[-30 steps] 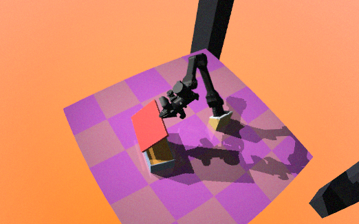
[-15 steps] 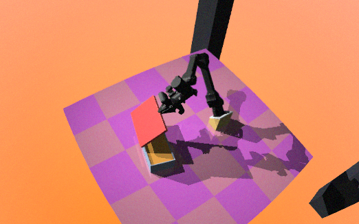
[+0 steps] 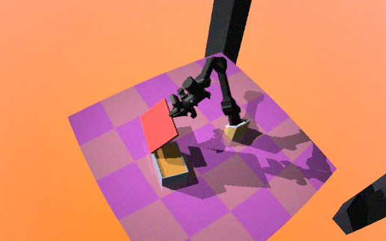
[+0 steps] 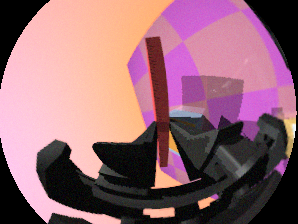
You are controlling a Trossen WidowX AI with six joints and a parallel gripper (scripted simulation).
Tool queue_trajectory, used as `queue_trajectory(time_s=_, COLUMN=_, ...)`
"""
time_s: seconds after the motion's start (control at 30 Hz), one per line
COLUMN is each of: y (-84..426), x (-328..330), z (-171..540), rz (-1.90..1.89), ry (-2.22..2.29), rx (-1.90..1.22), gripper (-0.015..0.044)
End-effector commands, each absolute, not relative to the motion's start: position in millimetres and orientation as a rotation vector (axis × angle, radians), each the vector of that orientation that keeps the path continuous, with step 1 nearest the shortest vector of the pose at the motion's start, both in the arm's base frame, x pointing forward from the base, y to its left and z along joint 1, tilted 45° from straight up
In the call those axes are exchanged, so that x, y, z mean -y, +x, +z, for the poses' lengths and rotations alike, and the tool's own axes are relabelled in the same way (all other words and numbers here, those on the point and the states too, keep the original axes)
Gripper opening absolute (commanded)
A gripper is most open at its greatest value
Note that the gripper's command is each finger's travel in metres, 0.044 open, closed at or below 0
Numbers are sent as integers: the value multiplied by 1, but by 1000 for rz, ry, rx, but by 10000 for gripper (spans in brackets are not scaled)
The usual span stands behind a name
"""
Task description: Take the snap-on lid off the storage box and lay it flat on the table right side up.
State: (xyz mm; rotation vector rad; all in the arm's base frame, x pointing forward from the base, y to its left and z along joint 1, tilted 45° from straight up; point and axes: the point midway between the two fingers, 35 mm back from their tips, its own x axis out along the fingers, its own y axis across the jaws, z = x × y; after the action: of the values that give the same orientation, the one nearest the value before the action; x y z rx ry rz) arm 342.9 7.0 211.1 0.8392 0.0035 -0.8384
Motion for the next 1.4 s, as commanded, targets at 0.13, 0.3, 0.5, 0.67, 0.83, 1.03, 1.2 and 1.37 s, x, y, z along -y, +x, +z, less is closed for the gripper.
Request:
queue_trajectory(time_s=0.13, y=335, x=3, z=224, rz=-831, ry=843, rx=-6, gripper=0)
queue_trajectory(time_s=0.3, y=331, x=9, z=230, rz=-831, ry=842, rx=-6, gripper=0)
queue_trajectory(time_s=0.5, y=326, x=16, z=238, rz=-831, ry=842, rx=-6, gripper=0)
queue_trajectory(time_s=0.67, y=322, x=23, z=245, rz=-831, ry=841, rx=-6, gripper=0)
queue_trajectory(time_s=0.83, y=318, x=29, z=251, rz=-831, ry=841, rx=-6, gripper=0)
queue_trajectory(time_s=1.03, y=313, x=36, z=259, rz=-832, ry=840, rx=-6, gripper=0)
queue_trajectory(time_s=1.2, y=309, x=43, z=266, rz=-832, ry=840, rx=-6, gripper=0)
queue_trajectory(time_s=1.37, y=304, x=49, z=272, rz=-832, ry=840, rx=-6, gripper=0)
